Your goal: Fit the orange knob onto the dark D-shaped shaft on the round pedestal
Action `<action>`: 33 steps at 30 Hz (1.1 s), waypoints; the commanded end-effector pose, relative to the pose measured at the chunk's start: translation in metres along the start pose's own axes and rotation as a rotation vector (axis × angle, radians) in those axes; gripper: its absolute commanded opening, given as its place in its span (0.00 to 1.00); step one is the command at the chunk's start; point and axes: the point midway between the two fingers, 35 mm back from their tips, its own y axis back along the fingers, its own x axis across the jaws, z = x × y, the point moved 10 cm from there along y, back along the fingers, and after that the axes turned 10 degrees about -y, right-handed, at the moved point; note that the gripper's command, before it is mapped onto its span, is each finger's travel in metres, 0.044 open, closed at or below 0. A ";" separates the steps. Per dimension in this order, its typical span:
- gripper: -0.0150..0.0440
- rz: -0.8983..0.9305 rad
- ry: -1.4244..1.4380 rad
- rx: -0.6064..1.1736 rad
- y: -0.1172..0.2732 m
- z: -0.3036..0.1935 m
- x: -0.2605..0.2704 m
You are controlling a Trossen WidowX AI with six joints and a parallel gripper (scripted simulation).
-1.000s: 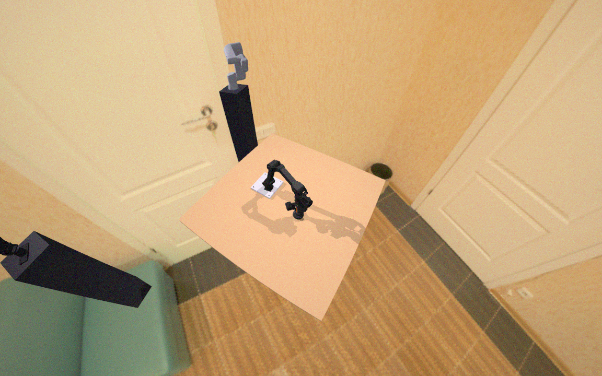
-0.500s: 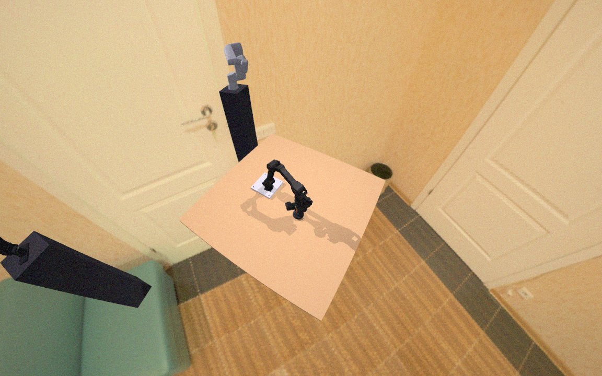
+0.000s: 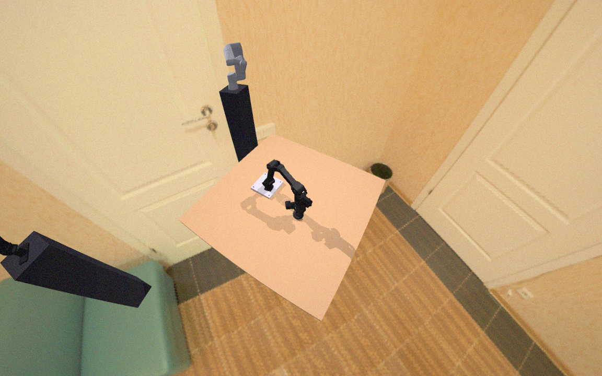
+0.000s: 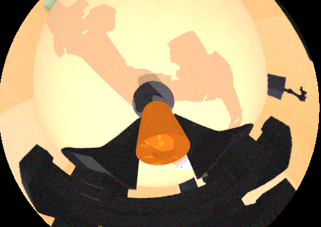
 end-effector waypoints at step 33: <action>0.25 0.006 -0.228 -0.005 0.003 0.000 0.002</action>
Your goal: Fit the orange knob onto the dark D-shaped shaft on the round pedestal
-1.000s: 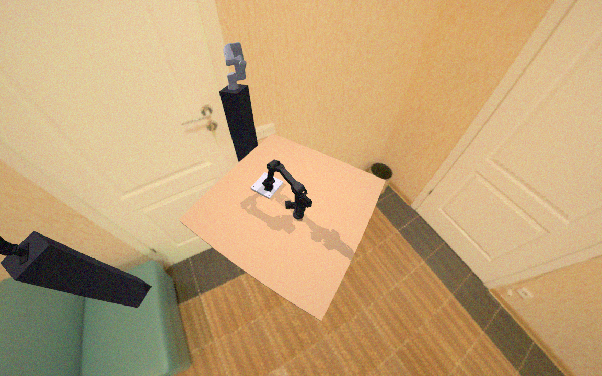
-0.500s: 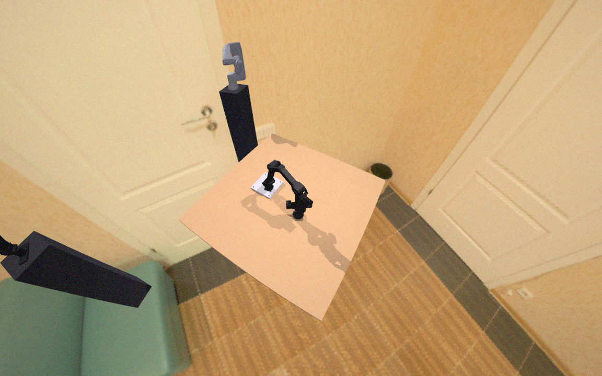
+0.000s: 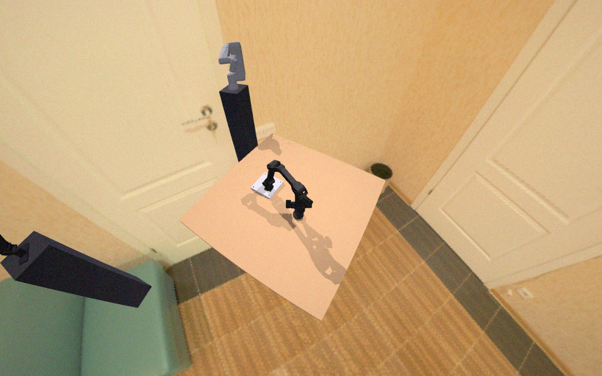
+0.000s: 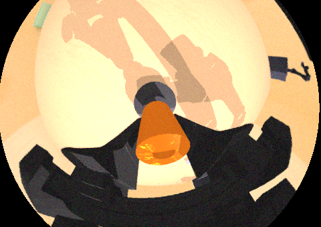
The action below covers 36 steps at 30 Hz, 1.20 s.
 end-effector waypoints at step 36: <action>0.25 0.005 -0.160 -0.003 -0.002 0.000 0.000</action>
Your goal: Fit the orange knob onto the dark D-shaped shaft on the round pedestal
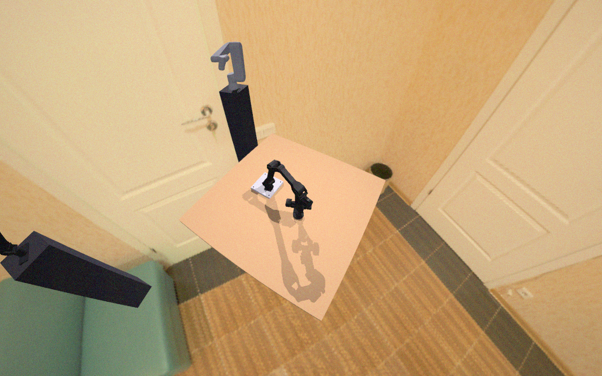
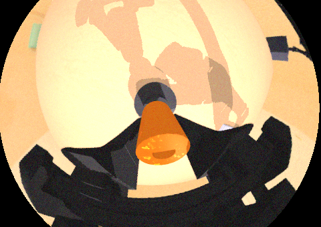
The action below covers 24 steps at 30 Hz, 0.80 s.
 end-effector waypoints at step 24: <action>0.25 0.003 -0.213 -0.001 0.004 -0.001 -0.003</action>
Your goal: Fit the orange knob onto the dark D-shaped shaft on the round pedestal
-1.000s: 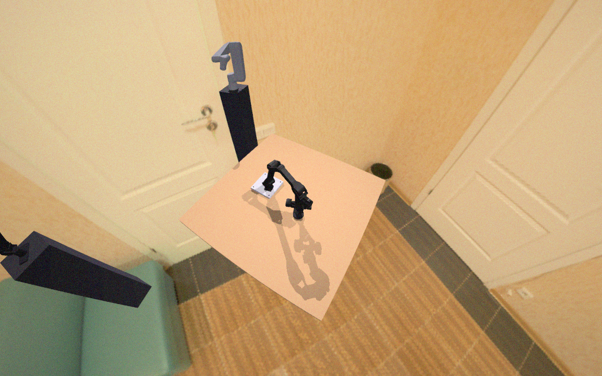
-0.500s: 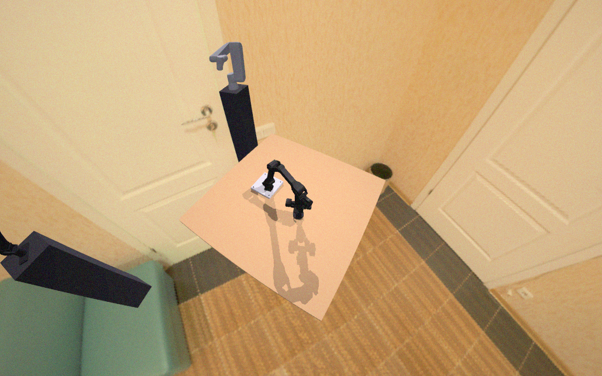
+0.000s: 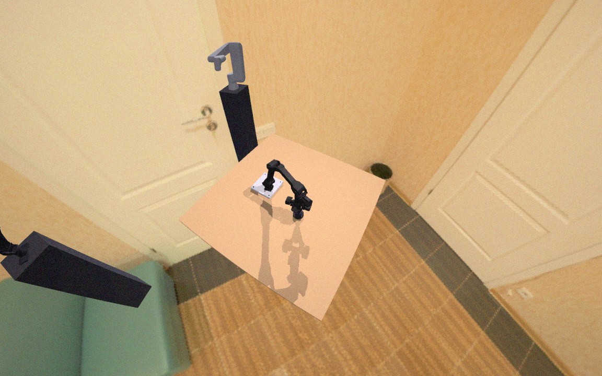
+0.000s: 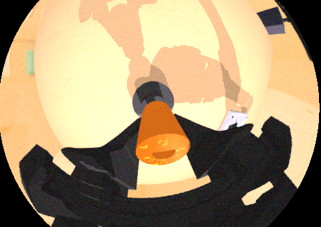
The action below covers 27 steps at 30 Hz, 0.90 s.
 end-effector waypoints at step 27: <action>0.25 0.004 -0.014 -0.001 -0.004 0.000 0.002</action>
